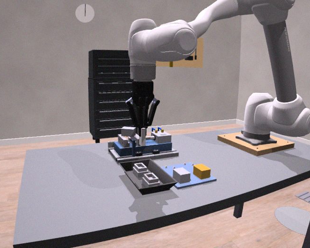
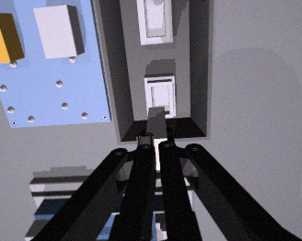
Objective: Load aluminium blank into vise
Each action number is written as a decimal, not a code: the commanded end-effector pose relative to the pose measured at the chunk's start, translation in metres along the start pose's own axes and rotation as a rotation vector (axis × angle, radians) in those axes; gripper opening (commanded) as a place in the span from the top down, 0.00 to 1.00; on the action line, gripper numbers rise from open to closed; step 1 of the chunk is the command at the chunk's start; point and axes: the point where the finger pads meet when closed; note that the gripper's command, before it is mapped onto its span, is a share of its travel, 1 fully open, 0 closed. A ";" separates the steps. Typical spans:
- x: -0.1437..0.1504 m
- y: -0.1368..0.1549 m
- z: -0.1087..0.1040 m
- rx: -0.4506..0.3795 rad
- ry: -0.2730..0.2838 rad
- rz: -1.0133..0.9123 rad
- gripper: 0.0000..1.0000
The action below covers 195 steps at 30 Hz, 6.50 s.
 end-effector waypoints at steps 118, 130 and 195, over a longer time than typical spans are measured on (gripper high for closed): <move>0.005 0.114 -0.049 0.000 0.000 0.000 1.00; -0.014 0.255 -0.049 0.000 0.000 0.000 1.00; -0.023 0.274 -0.049 0.000 0.000 -0.926 1.00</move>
Point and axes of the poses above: the point where the finger pads meet when closed, its own z axis out along the fingers, its own x axis across the jaws, y = z × x, and after that the axes turned 2 degrees about z, right-handed
